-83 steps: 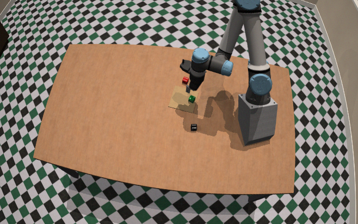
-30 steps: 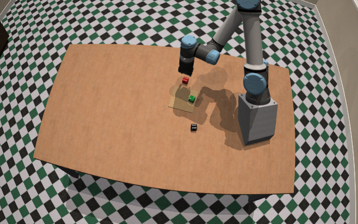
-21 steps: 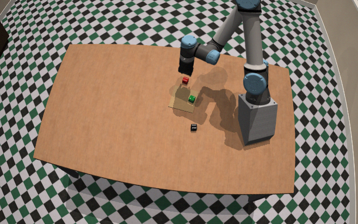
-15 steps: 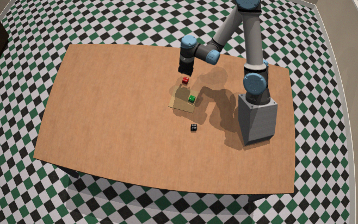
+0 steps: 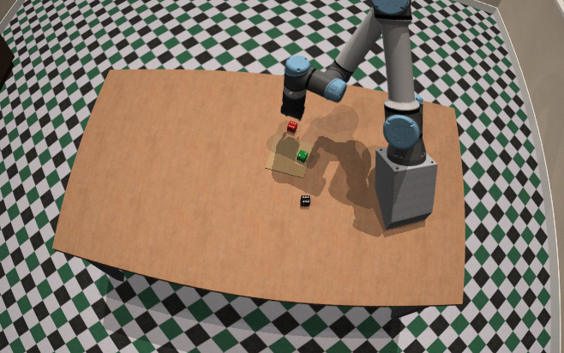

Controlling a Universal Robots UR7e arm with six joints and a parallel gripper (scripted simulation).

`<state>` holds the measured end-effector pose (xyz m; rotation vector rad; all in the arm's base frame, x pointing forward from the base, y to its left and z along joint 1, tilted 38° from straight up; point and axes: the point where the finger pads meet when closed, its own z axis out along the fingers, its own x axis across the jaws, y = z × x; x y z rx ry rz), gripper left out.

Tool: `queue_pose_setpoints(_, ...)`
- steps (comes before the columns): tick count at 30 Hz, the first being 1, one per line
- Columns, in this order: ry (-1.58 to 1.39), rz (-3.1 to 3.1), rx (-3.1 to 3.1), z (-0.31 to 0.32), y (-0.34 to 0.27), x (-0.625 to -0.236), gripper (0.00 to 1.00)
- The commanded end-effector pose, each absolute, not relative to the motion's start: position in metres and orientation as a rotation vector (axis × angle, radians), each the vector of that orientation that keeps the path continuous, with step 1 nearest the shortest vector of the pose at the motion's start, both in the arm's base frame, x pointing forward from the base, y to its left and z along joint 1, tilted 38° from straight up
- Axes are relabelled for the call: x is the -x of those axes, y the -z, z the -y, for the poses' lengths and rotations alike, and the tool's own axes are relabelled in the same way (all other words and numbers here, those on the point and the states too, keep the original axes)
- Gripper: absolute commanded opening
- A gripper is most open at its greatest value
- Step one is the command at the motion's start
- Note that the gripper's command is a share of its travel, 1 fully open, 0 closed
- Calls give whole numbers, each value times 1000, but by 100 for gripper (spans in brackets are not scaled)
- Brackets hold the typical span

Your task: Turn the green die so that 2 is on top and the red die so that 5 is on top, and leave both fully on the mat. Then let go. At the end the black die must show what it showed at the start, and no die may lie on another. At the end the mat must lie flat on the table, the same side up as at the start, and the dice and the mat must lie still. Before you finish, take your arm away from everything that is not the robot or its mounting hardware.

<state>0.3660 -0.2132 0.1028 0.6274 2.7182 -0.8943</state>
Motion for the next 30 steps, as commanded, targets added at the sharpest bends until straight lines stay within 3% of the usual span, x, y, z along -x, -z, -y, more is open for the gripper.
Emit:
queue_pose_setpoints(1, 894, -2717, -627, 213, -103, -366, 87)
queue_pose_setpoints(30, 894, -2717, -628, 225, -87, -368, 87)
